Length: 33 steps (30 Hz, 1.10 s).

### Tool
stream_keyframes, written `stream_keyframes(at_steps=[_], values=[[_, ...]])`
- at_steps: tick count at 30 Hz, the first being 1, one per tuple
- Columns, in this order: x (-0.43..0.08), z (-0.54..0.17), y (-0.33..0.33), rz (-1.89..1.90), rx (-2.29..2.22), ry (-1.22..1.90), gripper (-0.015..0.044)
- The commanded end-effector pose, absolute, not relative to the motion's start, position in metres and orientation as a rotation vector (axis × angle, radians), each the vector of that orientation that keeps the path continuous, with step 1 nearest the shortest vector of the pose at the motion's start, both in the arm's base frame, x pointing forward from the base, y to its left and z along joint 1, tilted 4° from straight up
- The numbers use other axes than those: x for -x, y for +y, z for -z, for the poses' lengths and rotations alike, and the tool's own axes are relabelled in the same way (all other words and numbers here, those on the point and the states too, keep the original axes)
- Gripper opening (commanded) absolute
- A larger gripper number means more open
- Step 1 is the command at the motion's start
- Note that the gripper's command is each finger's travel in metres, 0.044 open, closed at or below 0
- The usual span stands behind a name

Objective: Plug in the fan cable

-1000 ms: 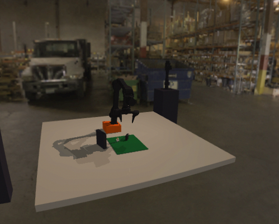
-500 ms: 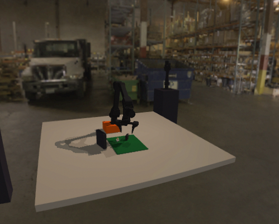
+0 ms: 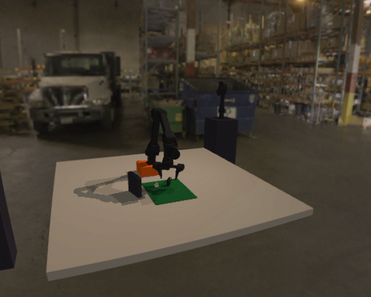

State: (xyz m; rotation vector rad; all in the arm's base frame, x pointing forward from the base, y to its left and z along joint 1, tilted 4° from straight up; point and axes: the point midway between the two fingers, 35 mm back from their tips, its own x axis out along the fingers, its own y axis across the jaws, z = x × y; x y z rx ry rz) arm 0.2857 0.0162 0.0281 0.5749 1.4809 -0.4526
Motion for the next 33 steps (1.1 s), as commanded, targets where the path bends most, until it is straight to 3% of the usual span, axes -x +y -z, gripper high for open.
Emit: stream_keyframes(at_steps=[1, 22, 33], values=[[-0.284, -0.018, 0.017, 0.458, -0.578, 1.493, 0.044], [-0.283, 0.005, 0.019, 0.458, -0.578, 1.493, 0.044], [-0.285, 0.002, 0.018, 0.455, -0.574, 1.486, 0.0151]])
